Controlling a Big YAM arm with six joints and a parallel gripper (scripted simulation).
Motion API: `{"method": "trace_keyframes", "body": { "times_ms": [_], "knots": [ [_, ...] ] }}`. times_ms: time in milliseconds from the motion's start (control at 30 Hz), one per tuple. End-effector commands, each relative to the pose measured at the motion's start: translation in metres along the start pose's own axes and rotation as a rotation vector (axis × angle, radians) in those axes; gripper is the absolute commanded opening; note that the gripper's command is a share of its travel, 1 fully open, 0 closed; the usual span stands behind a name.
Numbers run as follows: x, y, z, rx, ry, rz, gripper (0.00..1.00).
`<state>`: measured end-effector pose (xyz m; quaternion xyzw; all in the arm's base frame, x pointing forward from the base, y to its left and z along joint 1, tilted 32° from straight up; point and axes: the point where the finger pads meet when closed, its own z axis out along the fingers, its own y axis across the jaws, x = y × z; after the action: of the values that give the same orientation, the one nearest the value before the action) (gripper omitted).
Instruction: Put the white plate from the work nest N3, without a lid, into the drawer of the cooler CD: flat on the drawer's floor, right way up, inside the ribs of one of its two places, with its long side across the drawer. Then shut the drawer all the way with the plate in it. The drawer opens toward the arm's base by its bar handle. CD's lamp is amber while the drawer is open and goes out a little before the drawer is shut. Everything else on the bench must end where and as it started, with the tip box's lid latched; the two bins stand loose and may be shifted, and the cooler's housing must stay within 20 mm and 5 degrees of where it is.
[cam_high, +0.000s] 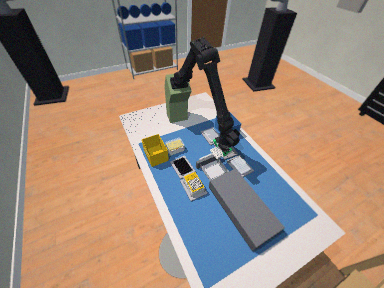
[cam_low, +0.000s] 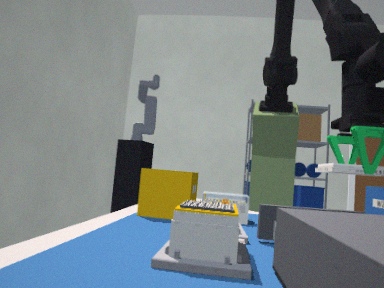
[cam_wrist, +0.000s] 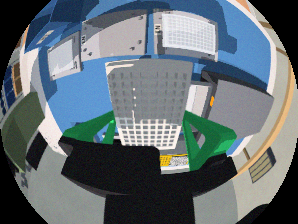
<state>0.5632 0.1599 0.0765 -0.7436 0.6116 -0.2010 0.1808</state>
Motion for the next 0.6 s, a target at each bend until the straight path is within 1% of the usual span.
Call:
{"method": "trace_keyframes", "body": {
  "times_ms": [0, 267, 367, 433, 567],
  "knots": [
    [0.011, -0.022, -0.002, 0.018, 0.003, -0.015, 0.00],
    [0.029, -0.035, -0.003, 0.020, 0.003, -0.015, 0.00],
    [0.026, -0.037, -0.003, 0.020, -0.001, -0.022, 0.00],
    [0.036, -0.040, -0.003, 0.020, 0.003, -0.015, 0.00],
    [0.045, -0.046, -0.003, 0.021, 0.003, -0.015, 0.00]
  ]
}}
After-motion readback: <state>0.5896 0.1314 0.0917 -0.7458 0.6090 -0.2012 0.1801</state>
